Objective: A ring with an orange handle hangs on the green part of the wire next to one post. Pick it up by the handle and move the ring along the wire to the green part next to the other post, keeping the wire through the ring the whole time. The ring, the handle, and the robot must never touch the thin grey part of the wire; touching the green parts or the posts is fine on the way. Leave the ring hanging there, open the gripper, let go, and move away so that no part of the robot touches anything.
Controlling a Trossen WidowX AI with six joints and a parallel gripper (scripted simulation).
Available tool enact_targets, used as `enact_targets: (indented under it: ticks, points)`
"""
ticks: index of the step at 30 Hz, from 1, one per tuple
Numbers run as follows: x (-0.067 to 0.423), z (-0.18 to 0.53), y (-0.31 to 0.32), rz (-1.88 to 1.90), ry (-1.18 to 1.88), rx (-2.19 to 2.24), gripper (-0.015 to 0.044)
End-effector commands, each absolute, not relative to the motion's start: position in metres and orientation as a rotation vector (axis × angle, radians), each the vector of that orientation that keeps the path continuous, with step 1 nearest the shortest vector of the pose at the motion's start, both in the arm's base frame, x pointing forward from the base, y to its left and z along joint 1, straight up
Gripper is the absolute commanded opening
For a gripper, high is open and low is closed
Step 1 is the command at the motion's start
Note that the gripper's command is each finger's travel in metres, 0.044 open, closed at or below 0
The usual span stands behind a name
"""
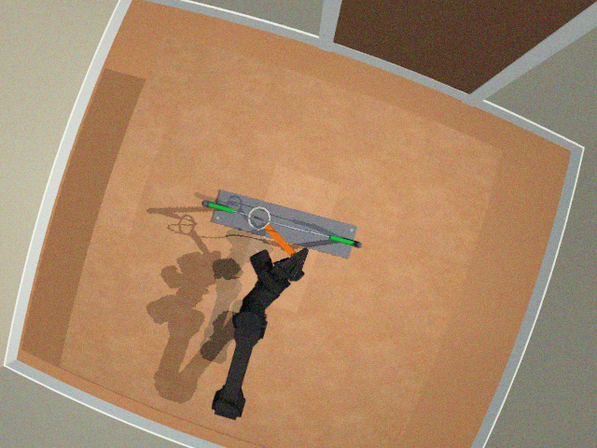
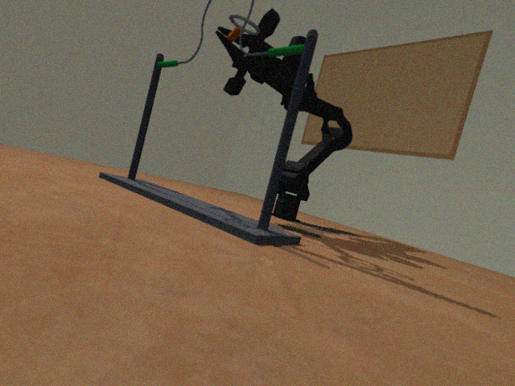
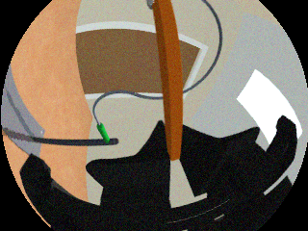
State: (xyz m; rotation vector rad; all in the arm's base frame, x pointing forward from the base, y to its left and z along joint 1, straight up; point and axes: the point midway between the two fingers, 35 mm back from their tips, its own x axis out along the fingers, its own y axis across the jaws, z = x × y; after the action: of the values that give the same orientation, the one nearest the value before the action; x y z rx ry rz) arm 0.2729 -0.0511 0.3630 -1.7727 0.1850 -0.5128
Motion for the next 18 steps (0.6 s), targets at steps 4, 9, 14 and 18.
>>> enact_targets:
  ticks: [4,9,14,18]
  points:
    - [0.273,0.347,-0.055,-0.496,0.203,-1.695,-0.015]
    - [0.274,0.334,-0.056,-0.478,0.222,-1.621,-0.015]
    - [0.274,0.317,-0.056,-0.452,0.248,-1.518,-0.015]
    - [0.274,0.303,-0.055,-0.429,0.27,-1.429,-0.015]
